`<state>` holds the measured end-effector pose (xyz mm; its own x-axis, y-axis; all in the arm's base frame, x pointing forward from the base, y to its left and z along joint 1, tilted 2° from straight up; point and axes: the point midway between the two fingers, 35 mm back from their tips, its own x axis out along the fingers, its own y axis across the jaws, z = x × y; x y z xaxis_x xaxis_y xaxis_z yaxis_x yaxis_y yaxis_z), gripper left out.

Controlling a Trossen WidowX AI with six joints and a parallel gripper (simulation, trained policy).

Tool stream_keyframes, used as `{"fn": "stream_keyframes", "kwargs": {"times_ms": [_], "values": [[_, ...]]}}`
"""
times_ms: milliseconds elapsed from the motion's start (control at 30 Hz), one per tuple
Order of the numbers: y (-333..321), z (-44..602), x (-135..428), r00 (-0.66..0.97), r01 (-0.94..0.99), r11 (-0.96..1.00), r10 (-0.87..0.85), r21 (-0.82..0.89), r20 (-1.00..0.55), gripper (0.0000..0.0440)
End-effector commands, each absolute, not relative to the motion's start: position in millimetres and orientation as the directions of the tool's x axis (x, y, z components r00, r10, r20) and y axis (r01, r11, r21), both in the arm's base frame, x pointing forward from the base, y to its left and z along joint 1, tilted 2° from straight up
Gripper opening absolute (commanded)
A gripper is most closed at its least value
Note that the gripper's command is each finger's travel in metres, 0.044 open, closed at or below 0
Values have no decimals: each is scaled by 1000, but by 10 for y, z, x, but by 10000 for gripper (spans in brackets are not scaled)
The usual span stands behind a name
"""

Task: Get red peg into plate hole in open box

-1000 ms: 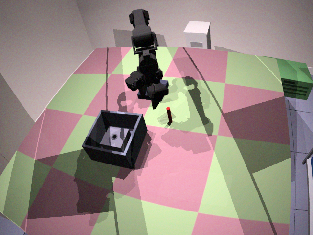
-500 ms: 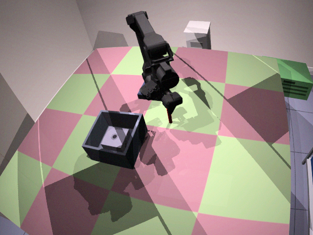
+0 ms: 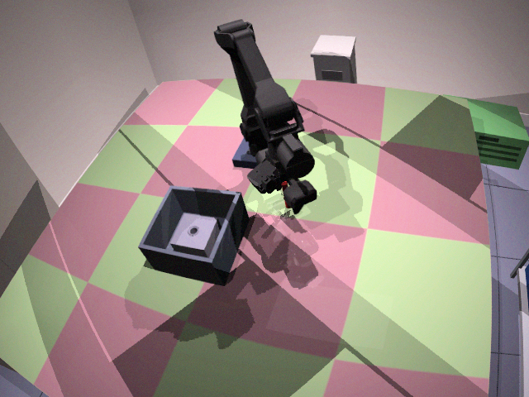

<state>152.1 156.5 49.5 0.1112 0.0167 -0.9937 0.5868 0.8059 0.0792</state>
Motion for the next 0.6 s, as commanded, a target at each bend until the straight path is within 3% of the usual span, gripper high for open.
{"fn": "stream_keyframes", "kwargs": {"times_ms": [0,433,500,567], "values": [[1544,341,1515,99,585,809,2,60,-995,370],[1489,169,1486,24,605,796,-61,-34,-998,37],[1490,164,1488,16,606,794,-71,-47,-997,2],[1488,236,1547,41,602,798,-77,-37,-996,0]]}}
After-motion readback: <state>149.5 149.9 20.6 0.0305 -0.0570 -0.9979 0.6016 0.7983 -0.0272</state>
